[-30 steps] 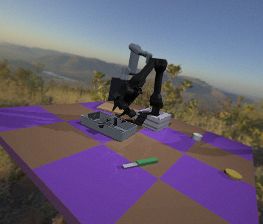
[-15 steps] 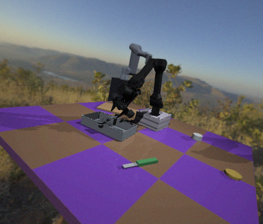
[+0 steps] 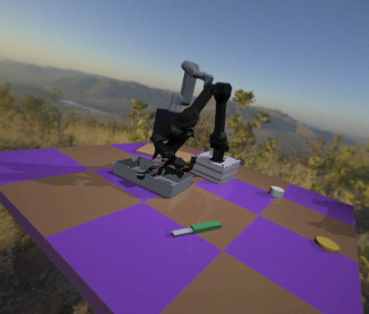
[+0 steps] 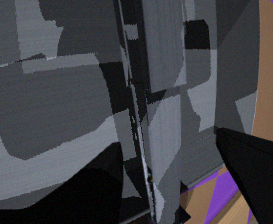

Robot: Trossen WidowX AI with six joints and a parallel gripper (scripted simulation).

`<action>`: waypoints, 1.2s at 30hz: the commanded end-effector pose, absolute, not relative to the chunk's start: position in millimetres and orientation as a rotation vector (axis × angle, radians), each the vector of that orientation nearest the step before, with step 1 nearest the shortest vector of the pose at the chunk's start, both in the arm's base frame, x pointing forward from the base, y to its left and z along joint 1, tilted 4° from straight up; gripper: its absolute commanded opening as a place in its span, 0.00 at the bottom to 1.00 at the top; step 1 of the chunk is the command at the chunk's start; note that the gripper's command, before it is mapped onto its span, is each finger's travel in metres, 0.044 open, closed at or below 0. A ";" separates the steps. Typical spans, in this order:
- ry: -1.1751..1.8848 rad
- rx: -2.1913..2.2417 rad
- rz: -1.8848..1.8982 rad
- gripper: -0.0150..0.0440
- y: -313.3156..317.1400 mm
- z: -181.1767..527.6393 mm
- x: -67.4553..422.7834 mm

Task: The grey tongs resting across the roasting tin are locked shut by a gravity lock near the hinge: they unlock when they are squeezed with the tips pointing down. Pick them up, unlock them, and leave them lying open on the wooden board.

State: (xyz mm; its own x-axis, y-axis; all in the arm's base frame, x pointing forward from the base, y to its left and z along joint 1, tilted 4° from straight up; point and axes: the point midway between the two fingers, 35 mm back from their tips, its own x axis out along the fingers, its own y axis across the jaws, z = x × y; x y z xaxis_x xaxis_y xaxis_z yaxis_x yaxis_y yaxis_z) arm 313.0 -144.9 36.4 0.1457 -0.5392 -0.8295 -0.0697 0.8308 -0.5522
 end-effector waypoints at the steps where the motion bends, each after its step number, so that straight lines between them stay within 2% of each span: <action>1: 1.406 -0.533 -0.353 0.69 -148.1 28.1 313.1; 29: 1.406 -0.536 -0.355 0.69 -169.6 -5.3 315.2; 35: 1.403 -0.535 -0.364 0.43 -169.2 -1.9 315.7; 36: 1.403 -0.535 -0.364 0.42 -169.2 -1.9 315.7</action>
State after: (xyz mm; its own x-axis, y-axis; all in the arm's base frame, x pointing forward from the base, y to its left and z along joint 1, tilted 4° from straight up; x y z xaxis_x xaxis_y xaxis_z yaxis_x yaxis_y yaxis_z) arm 315.4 -169.2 -2.4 0.1418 -0.5412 -0.8288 -0.0720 0.8294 -0.5540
